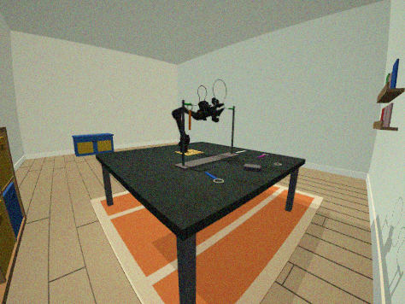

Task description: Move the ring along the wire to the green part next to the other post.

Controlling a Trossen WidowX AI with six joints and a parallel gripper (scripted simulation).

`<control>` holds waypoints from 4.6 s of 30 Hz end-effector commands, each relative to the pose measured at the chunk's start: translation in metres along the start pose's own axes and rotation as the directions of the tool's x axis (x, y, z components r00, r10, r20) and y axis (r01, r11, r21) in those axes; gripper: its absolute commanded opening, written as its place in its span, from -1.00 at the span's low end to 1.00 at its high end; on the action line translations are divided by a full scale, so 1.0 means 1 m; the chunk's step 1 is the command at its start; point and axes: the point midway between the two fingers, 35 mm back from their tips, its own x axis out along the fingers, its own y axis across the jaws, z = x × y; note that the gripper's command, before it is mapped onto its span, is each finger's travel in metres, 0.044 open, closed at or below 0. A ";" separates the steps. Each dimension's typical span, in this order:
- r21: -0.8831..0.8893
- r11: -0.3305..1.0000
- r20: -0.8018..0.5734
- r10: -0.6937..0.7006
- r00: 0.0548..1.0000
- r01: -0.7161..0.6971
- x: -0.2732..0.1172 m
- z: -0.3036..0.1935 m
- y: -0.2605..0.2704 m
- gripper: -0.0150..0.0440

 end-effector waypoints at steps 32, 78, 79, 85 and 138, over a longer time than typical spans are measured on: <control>-0.812 0.582 -0.104 -0.235 0.966 0.054 -0.091 0.153 -0.173 0.05; -0.956 0.292 -0.076 -0.311 0.947 0.019 -0.135 0.223 -0.181 0.05; -0.956 0.292 -0.076 -0.311 0.947 0.019 -0.133 0.223 -0.181 0.05; -0.956 0.292 -0.076 -0.310 0.948 0.019 -0.124 0.223 -0.184 0.05; -0.954 0.300 -0.079 -0.306 0.949 0.018 -0.079 0.216 -0.198 -0.22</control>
